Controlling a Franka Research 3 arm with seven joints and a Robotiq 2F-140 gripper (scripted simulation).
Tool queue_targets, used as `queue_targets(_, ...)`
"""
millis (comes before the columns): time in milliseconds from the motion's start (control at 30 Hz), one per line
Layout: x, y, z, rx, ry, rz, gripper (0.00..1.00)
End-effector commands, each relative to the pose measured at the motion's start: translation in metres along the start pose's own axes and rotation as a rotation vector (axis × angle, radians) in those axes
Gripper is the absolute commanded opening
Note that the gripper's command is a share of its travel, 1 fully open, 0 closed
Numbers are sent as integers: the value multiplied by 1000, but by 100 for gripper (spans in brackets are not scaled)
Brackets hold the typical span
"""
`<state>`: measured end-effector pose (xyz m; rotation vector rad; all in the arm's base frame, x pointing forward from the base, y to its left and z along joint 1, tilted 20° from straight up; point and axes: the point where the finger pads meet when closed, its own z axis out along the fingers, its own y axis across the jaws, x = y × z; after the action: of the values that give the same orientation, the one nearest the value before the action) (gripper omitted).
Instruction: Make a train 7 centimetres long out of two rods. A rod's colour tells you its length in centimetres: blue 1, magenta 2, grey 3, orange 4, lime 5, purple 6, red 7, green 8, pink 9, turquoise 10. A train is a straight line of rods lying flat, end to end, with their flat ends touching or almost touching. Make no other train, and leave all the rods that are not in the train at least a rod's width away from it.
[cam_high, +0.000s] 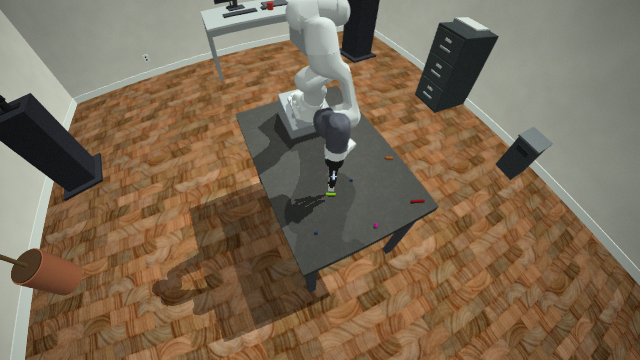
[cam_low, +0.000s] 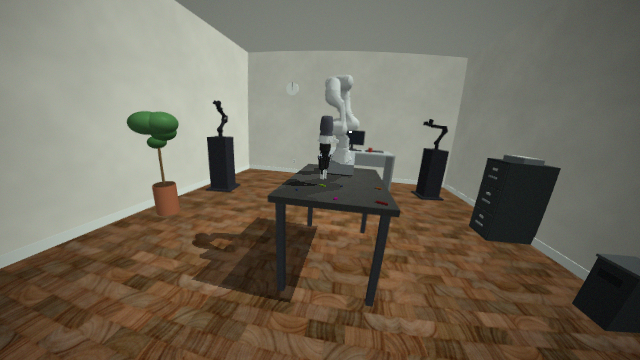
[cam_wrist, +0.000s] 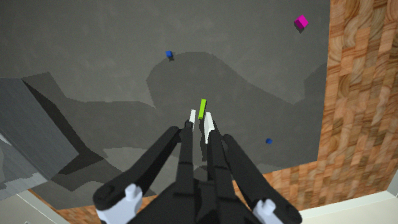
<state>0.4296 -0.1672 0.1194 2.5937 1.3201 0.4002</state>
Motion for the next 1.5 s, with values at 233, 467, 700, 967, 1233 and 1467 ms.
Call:
queue_targets(233, 2, 4, 13, -11, 6, -5, 23)
queue_targets(467, 2, 5, 25, -11, 6, -5, 23)
queue_targets(700, 2, 5, 31, -11, 6, -5, 23)
queue_targets(967, 2, 5, 35, -11, 6, -5, 23)
queue_targets(1233, 2, 5, 37, -11, 6, -5, 23)
queue_targets(1467, 2, 5, 37, -11, 6, -5, 23)
